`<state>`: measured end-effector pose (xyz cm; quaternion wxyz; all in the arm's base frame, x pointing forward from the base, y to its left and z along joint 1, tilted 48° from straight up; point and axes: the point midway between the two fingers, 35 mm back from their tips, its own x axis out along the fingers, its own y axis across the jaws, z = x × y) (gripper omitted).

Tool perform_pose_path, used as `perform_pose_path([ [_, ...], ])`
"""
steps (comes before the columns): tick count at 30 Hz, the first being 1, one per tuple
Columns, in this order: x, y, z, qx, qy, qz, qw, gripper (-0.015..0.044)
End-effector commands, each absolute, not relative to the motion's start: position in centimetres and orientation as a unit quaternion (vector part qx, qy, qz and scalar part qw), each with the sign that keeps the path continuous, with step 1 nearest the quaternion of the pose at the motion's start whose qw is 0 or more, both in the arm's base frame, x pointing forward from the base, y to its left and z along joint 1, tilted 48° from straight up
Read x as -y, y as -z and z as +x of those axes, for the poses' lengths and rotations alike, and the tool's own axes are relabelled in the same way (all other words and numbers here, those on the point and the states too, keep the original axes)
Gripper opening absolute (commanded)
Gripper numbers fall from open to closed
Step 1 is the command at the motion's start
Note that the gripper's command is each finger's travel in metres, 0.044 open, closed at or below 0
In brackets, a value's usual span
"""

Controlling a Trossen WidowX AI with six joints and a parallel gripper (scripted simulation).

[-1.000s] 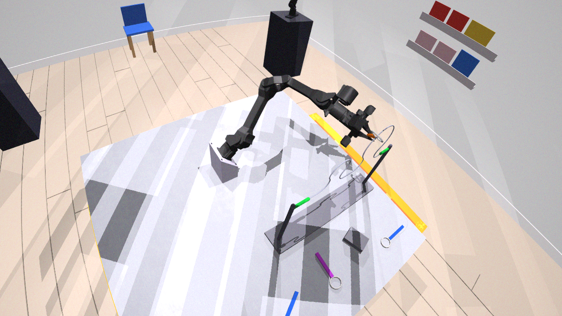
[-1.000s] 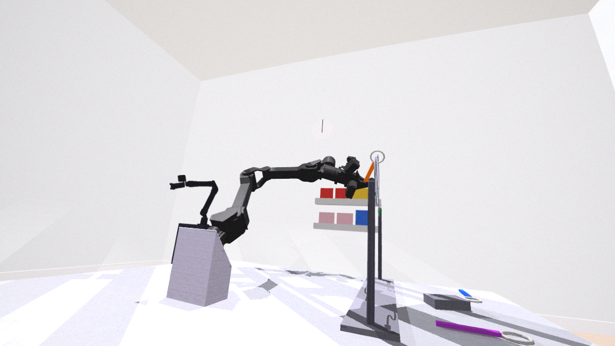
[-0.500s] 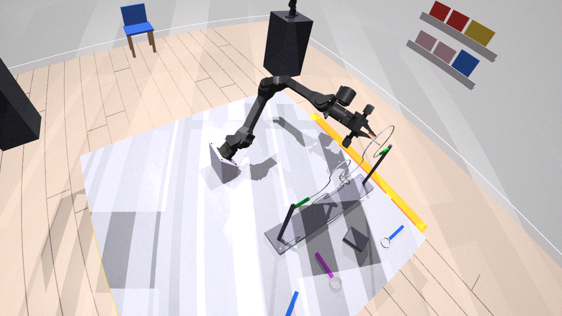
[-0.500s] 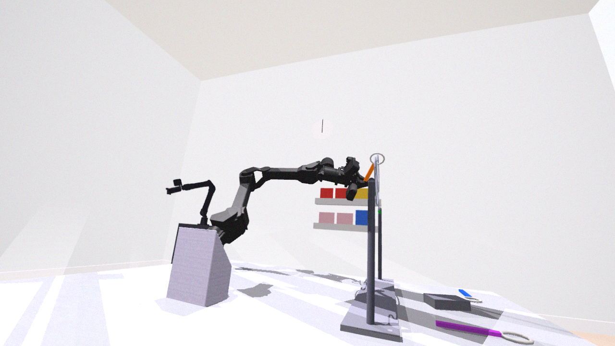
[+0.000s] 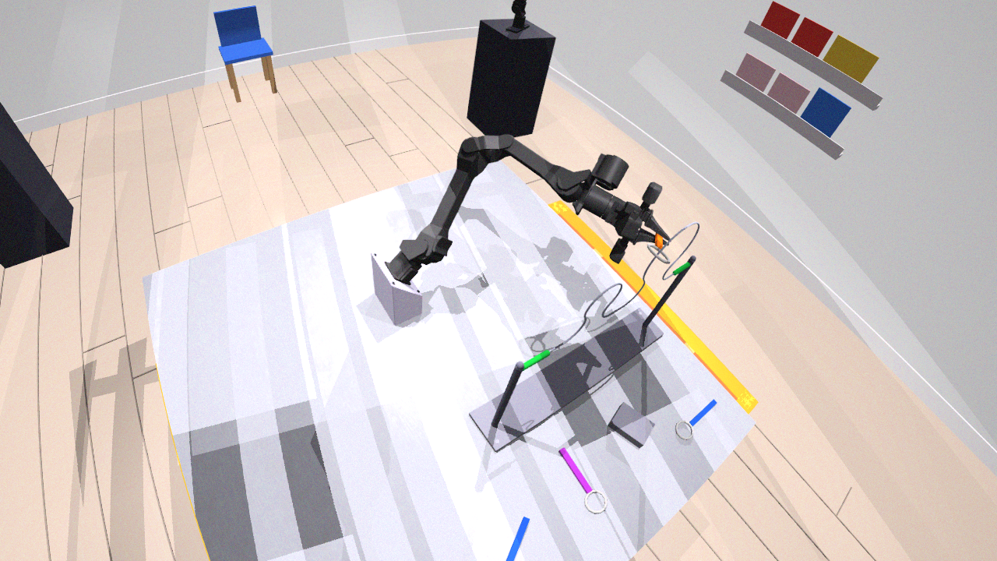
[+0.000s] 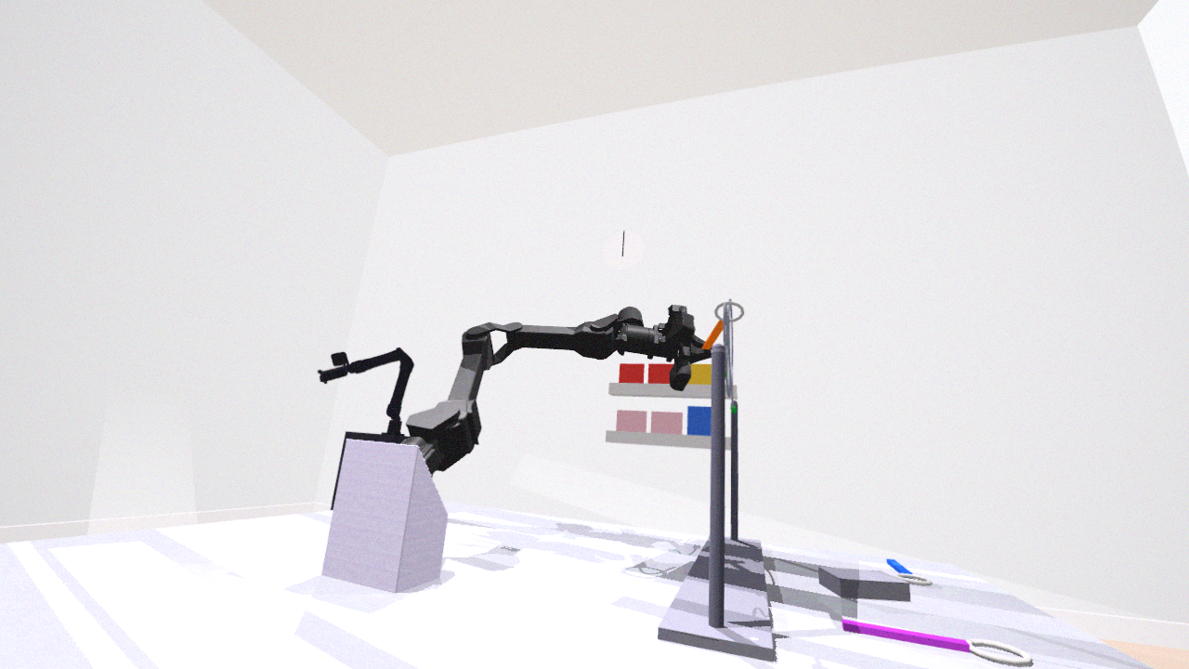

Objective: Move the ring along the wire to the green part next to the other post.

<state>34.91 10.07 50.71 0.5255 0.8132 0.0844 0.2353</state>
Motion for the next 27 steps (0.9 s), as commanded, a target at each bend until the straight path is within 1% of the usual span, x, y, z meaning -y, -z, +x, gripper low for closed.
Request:
perform_pose_path([
  [1, -9.76, -50.65, 34.66, -0.087, -0.246, 0.822, 0.507, -0.015],
  [5, -9.38, -50.65, 34.18, -0.093, -0.267, 0.834, 0.474, -0.015],
  [27, -8.93, -51.32, 34.12, -0.062, -0.273, 0.893, 0.352, -0.015],
])
